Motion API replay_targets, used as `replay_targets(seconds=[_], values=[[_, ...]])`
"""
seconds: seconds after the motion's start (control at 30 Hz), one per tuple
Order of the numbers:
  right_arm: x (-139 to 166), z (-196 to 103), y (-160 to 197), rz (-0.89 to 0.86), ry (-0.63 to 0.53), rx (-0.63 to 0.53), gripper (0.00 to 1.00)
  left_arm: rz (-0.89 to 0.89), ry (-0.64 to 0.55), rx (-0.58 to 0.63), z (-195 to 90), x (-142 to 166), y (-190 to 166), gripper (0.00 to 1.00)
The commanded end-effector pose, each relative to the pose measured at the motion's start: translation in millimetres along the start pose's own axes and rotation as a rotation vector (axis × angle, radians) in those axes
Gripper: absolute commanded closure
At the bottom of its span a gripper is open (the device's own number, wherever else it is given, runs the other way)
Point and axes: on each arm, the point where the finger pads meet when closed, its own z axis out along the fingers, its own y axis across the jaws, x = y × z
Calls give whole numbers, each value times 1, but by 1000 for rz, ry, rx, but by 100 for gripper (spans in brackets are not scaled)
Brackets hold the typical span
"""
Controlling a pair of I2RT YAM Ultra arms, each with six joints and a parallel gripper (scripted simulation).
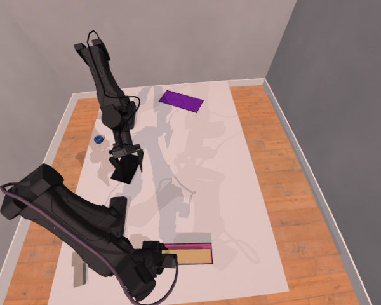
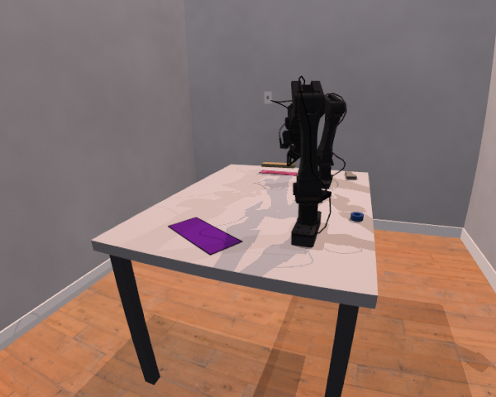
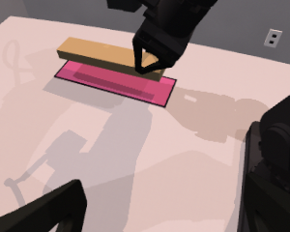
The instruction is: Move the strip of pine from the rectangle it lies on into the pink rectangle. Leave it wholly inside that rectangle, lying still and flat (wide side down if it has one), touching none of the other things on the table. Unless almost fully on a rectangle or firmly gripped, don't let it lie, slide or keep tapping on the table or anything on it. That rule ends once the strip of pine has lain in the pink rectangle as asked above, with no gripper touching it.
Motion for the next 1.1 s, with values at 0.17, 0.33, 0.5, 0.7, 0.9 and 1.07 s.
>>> replay_targets(seconds=[0.17,0.33,0.5,0.7,0.9,1.07], values=[[3,14,4,-9,-30,-12,61,3,-31,1,1,-13,-3,28],[6,16,3,-15,-37,-5,61,3,-31,1,1,-13,-3,28],[9,17,3,-12,-37,-3,61,3,-31,1,1,-13,-3,28],[12,18,4,-13,-38,-3,61,3,-31,1,1,-13,-3,28],[16,23,5,-6,-30,-9,61,3,-31,1,1,-13,-3,28],[16,24,5,-6,-30,-9,61,3,-31,1,1,-13,-3,28]])
